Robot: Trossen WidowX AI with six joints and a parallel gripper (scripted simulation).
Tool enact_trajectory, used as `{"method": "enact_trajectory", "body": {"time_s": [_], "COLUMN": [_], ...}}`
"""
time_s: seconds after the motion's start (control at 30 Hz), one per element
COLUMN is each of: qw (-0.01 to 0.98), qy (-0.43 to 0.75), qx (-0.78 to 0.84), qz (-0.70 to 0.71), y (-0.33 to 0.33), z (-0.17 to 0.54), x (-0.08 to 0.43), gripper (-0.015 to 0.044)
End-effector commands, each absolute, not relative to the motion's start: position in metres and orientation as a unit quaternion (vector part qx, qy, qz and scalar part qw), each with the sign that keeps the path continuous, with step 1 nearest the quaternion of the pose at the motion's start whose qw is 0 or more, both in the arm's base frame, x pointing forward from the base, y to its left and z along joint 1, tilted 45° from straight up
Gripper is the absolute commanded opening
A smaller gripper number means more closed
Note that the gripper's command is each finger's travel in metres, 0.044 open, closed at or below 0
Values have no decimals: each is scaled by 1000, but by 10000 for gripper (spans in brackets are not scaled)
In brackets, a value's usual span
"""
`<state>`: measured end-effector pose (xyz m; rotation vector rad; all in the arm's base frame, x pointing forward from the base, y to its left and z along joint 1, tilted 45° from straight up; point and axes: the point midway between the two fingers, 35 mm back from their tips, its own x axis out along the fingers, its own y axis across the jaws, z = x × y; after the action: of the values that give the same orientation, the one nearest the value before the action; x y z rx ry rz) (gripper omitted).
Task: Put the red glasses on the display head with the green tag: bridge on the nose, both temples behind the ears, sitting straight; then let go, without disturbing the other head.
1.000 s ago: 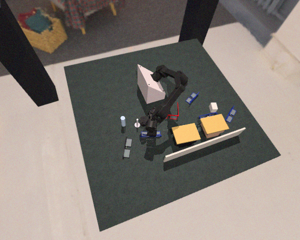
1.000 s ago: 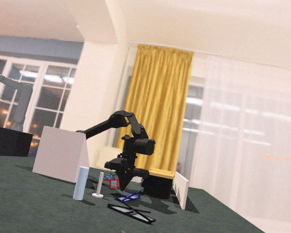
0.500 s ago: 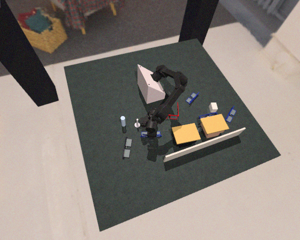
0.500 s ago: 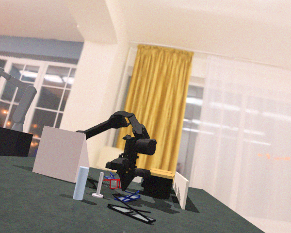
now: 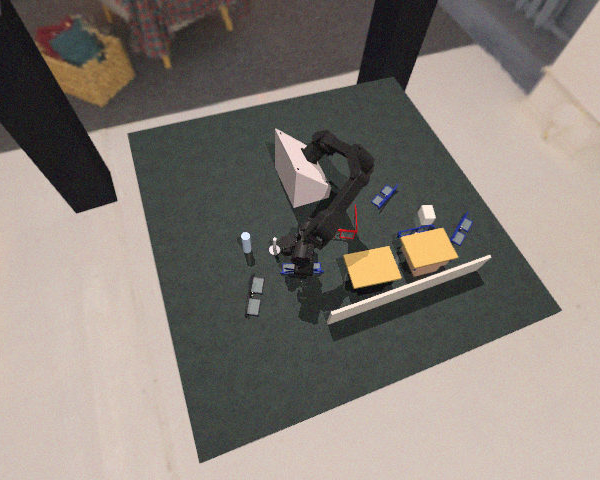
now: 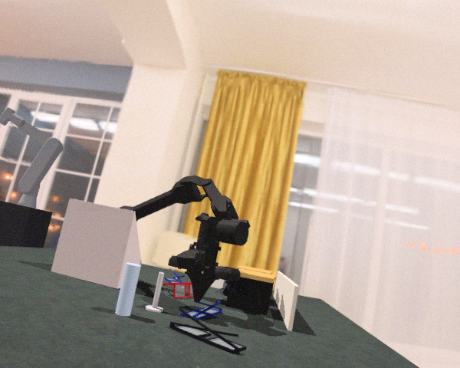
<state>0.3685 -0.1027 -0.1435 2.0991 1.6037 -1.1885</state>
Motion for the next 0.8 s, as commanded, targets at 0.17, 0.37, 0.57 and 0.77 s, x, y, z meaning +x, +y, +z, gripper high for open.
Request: {"method": "enact_trajectory", "body": {"time_s": [0.17, 0.37, 0.57, 0.77], "qw": [118, 118, 118, 118], "qy": [550, 550, 550, 550], "qx": [719, 719, 719, 719], "qz": [-408, -408, -408, -408], "y": [-103, -104, -104, -105], "z": [-146, -146, -147, -148], "x": [371, 373, 375, 377], "gripper": [0, 0, 0, 0]}}
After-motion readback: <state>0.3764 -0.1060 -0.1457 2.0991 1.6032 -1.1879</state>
